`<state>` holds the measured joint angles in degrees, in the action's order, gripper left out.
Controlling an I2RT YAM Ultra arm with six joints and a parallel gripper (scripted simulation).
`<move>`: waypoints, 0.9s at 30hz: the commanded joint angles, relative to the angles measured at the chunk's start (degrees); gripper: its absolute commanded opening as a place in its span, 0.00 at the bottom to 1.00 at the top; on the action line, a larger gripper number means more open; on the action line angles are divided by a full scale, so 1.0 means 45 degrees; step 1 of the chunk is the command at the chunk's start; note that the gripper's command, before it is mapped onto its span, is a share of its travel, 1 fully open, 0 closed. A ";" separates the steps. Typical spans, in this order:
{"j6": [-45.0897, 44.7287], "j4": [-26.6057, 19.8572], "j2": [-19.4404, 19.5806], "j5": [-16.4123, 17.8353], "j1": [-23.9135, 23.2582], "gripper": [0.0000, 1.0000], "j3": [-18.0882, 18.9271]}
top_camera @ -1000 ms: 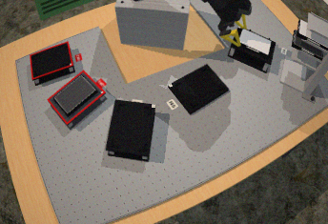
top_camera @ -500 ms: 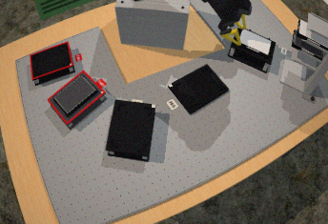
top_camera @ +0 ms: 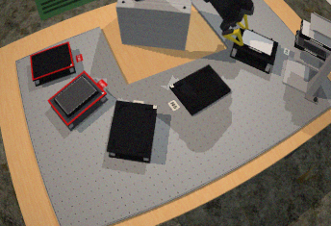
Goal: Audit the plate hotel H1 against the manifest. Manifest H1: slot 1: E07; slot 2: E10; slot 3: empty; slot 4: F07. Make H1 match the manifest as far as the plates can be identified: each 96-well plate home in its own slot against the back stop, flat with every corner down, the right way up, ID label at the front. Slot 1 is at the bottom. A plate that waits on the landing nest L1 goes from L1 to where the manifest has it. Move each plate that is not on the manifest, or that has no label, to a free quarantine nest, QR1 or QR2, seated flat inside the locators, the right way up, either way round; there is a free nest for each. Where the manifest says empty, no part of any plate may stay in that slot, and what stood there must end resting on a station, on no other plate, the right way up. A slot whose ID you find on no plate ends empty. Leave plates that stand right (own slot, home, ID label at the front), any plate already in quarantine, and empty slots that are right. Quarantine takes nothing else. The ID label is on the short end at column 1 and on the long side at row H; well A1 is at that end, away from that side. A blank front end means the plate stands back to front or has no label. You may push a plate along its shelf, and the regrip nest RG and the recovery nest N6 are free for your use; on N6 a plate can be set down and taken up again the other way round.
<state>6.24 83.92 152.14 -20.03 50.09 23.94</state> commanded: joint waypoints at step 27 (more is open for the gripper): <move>0.0134 -0.0761 -0.1242 -0.0128 0.0234 0.86 -0.0658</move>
<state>6.33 81.10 148.49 -20.27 50.52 22.35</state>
